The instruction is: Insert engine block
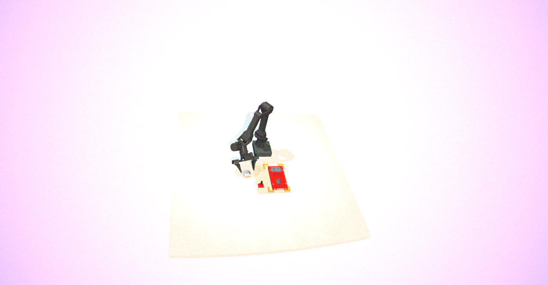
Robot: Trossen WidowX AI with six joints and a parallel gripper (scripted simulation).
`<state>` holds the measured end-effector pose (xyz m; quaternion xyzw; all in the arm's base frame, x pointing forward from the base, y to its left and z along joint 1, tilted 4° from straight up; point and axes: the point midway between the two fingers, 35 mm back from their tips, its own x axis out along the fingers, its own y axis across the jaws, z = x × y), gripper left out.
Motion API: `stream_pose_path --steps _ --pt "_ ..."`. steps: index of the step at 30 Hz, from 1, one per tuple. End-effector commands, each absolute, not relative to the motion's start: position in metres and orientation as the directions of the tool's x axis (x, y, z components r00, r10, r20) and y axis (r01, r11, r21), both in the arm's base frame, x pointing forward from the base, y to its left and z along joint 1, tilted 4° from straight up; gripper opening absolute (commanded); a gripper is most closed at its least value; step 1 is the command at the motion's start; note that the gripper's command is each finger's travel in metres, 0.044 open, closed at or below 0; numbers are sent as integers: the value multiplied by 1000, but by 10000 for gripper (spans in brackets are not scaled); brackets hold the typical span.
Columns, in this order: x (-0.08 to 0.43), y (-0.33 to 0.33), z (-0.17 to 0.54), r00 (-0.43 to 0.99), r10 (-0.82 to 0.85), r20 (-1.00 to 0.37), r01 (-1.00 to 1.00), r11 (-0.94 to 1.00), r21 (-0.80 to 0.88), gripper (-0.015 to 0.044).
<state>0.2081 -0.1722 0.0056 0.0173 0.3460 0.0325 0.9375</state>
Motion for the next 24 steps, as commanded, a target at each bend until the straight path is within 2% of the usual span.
stream_pose_path --steps 1,24 --pt "199 -176 19 763 68 -642 -51 998 45 440" --pt "201 -174 14 753 72 -654 -58 997 42 440"
